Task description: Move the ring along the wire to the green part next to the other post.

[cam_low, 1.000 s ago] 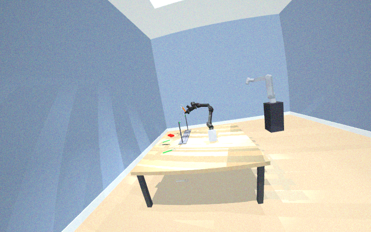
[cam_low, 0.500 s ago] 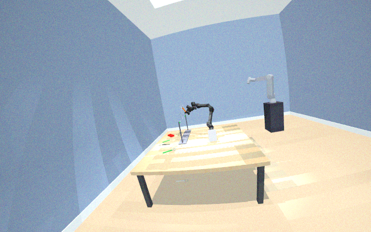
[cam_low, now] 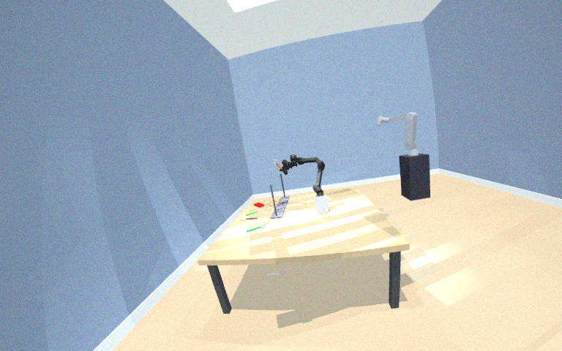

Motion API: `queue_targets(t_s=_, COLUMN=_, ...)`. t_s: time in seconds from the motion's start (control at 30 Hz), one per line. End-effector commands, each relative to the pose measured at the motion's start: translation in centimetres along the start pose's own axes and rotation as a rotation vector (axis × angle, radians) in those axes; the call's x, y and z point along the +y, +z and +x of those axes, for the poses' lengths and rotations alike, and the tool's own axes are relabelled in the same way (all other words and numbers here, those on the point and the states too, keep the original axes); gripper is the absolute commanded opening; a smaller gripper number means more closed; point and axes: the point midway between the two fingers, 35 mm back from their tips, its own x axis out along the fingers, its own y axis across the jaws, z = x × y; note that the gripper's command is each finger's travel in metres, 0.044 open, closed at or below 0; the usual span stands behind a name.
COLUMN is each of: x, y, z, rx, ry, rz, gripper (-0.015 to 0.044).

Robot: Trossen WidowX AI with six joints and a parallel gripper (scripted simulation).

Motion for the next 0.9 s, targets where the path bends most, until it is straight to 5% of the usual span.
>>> queue_targets(t_s=0.0, x=0.03, y=-0.11, z=0.04, rx=0.001, ry=-0.02, rz=-0.049, gripper=-0.015)
queue_targets(t_s=0.87, x=-0.95, y=0.07, z=0.05, rx=-0.027, ry=-0.164, rz=-0.344, gripper=-0.015)
